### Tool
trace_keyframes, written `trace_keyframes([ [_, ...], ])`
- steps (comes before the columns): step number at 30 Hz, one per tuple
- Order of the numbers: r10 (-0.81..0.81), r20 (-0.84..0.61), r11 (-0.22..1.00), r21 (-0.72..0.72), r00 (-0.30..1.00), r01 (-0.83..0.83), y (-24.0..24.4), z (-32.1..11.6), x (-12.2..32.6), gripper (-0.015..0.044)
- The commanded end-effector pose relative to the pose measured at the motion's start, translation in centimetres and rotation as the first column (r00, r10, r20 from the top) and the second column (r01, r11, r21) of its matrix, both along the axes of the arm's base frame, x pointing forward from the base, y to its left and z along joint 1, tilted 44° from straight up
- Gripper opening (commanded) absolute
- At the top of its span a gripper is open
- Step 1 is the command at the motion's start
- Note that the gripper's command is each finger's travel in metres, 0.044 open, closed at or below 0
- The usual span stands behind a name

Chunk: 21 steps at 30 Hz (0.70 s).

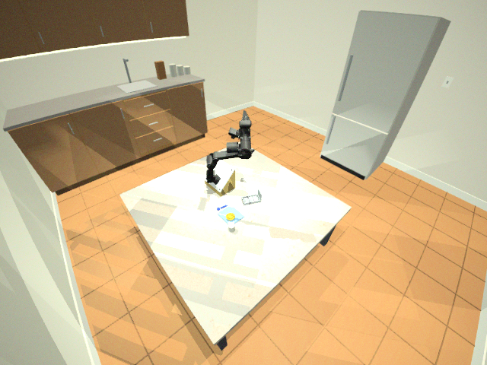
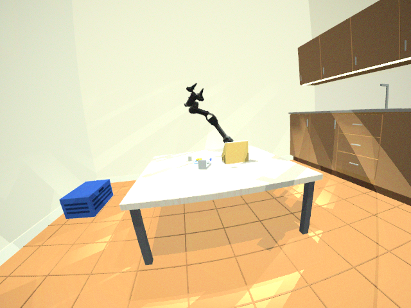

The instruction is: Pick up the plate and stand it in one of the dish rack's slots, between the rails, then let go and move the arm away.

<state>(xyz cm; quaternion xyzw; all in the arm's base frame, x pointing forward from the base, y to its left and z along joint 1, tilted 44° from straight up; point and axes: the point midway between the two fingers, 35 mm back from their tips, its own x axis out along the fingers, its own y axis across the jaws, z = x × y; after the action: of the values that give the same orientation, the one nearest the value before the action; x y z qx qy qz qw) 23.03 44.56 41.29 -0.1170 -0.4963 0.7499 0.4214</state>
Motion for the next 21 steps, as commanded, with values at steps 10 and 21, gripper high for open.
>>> trace_keyframes([
  [10, -0.106, -0.258, 0.993, -0.085, 0.960, 0.087, 0.7, 1.0, 3.6, 0.0400],
  [21, -0.290, -0.520, 0.954, -0.223, 0.803, 0.201, 1.2, 0.4, 8.8, 0.0400],
])
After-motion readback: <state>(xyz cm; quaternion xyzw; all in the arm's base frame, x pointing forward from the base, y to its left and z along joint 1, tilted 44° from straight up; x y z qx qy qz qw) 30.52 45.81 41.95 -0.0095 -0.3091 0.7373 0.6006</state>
